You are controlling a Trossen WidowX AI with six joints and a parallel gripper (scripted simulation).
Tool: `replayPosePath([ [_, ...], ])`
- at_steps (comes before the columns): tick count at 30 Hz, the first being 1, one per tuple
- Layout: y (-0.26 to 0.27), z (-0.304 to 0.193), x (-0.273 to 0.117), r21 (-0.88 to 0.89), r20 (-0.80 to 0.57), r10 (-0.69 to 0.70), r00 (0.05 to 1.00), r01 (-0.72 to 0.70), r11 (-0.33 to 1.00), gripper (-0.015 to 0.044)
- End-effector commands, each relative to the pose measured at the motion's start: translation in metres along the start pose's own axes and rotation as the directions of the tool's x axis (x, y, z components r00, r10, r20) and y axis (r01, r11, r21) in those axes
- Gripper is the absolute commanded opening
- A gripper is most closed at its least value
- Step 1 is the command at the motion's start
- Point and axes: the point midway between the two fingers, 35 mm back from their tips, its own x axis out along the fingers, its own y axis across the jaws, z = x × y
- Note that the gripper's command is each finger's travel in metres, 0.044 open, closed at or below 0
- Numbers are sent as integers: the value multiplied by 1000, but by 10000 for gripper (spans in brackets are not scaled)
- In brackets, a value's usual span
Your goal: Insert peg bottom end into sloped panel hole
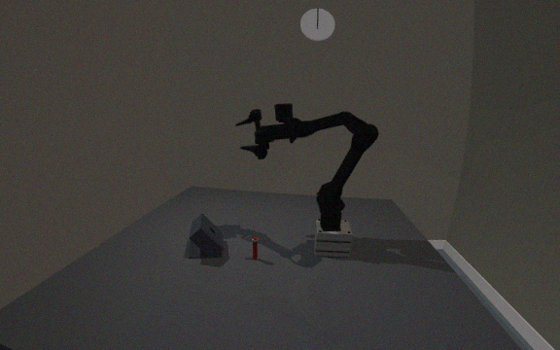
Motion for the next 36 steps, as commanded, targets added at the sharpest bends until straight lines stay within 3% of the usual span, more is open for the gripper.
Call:
replayPosePath([
  [1,9,13,10,-16,35,50,998,-50,999,440],
  [18,61,81,38,-142,210,297,932,-271,952,440],
  [36,115,159,37,-394,353,553,754,-417,819,440],
])
